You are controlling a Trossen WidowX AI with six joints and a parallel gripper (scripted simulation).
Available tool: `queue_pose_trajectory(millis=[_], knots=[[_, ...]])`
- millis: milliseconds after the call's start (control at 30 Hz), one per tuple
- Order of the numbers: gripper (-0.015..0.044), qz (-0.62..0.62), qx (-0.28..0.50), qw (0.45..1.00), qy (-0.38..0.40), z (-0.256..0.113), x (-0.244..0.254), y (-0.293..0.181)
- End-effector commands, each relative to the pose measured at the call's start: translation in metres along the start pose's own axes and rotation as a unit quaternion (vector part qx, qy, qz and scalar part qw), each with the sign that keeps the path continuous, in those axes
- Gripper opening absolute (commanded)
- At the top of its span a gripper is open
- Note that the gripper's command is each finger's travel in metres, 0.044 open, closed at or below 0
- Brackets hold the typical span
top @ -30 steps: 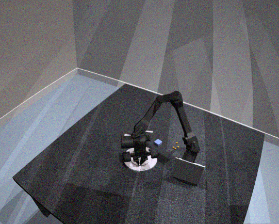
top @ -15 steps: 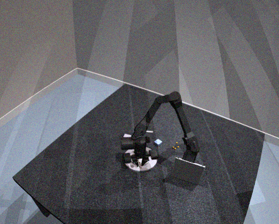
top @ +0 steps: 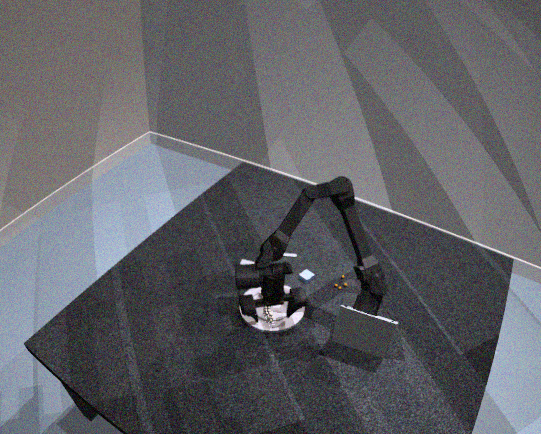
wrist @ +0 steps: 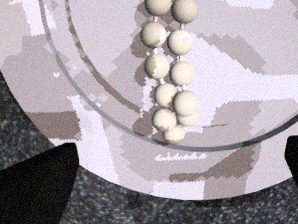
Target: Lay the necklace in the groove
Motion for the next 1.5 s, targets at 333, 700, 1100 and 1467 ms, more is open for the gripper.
queue_pose_trajectory(millis=[333, 700, 1100, 1467], knots=[[0.0440, 0.003, 0.002, 1.000, 0.000, -0.0072, -0.0006, 0.0004], [0.0440, 0.003, 0.002, 1.000, 0.000, -0.0072, -0.0006, 0.0004], [0.0440, 0.003, 0.002, 1.000, 0.000, -0.0072, -0.0006, 0.0004], [0.0440, 0.003, 0.002, 1.000, 0.000, -0.0072, -0.0006, 0.0004]])
Point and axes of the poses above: the point midway between the two fingers, 35 mm back from their tips, its own z axis out along the fingers, its own x axis across the jaws, y = z × x, the point moved 6 cm from there along -z, back along the fingers
